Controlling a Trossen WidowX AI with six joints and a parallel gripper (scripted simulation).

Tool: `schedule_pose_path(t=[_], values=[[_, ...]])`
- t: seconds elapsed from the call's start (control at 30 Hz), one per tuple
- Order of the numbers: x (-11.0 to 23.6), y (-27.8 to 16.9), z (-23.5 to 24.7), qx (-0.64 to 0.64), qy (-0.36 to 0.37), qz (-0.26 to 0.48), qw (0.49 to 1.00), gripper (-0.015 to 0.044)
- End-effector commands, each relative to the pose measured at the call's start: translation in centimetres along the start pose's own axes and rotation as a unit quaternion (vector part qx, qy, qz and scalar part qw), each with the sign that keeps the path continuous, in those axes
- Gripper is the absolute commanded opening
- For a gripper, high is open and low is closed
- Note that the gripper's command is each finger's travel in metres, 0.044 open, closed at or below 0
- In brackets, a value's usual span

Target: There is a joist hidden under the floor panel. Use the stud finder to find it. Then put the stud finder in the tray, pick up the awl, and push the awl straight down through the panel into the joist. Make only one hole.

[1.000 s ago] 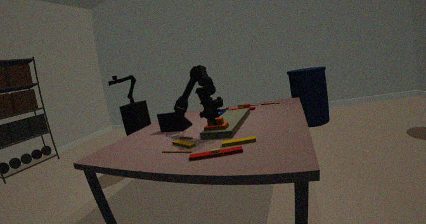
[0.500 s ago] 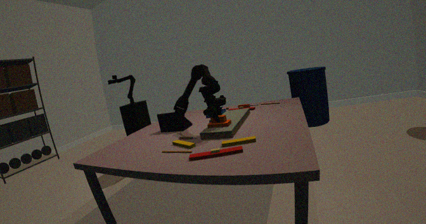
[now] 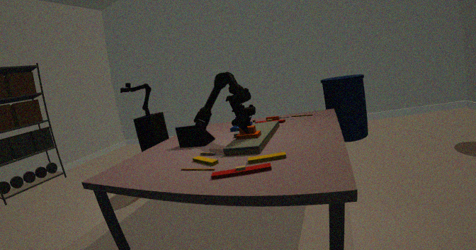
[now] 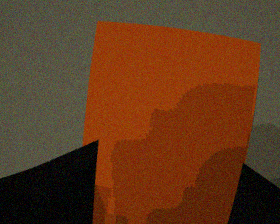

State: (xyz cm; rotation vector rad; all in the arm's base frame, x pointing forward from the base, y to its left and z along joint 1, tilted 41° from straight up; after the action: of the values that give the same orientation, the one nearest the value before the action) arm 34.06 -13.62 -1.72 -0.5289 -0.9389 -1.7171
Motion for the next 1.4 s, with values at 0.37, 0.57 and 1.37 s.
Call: schedule_pose_path(t=[0.37, 0.57, 1.37], values=[[-0.1, 0.9, 5.9, 0.002, 0.005, -0.001, 1.0, 0.0], [-0.1, 1.3, 8.1, 0.001, 0.005, -0.001, 1.0, 0.0], [0.0, 2.7, 16.9, 0.001, 0.007, -0.001, 1.0, 0.0]])
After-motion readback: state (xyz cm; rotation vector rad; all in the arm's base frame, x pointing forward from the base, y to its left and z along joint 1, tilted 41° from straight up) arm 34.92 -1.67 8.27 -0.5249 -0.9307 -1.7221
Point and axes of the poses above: the point midway between the two fingers, 35 mm back from their tips, its own x axis back along the fingers, its own z axis across the jaws, y = z × x, the point moved 3 cm from there along x, back along the fingers, and after that the axes turned 9 degrees about x, right-handed, at the moved point
